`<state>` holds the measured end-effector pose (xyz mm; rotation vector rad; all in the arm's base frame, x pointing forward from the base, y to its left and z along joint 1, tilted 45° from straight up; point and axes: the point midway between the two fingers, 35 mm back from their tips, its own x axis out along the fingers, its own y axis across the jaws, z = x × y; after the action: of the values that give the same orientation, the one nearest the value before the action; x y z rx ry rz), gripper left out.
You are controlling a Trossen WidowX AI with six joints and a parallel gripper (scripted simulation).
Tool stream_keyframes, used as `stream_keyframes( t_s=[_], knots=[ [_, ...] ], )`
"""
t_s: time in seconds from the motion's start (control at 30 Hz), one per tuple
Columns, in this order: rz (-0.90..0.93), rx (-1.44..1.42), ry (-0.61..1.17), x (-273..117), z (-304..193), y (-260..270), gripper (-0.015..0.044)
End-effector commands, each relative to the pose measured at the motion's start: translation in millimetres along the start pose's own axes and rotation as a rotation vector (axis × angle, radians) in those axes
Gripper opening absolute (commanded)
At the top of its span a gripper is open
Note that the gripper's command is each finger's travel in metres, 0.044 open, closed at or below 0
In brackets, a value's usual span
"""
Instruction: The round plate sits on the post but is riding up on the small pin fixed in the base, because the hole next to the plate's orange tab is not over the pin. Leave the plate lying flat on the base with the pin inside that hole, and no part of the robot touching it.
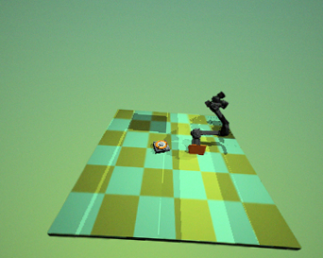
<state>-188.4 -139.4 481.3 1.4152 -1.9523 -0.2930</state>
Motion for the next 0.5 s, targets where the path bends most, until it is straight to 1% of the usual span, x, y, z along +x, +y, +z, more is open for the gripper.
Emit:
stream_keyframes(
  t_s=[0.0, 0.13, 0.23, 0.3, 0.4, 0.47],
  knots=[
    [-0.004, -0.011, 0.008, 0, -5, -3, 0.0374],
    [-0.06, -0.215, 0.153, 1, -78, -45, 0.0269],
    [-0.085, -0.339, 0.236, -2, -116, -66, 0.019],
    [-0.066, -0.367, 0.285, -5, -130, -71, 0.0137],
    [-0.084, -0.539, 0.442, -19, -186, -108, 0.0059],
    [-0.104, -0.624, 0.507, -28, -209, -129, 0.0006]
  ],
)
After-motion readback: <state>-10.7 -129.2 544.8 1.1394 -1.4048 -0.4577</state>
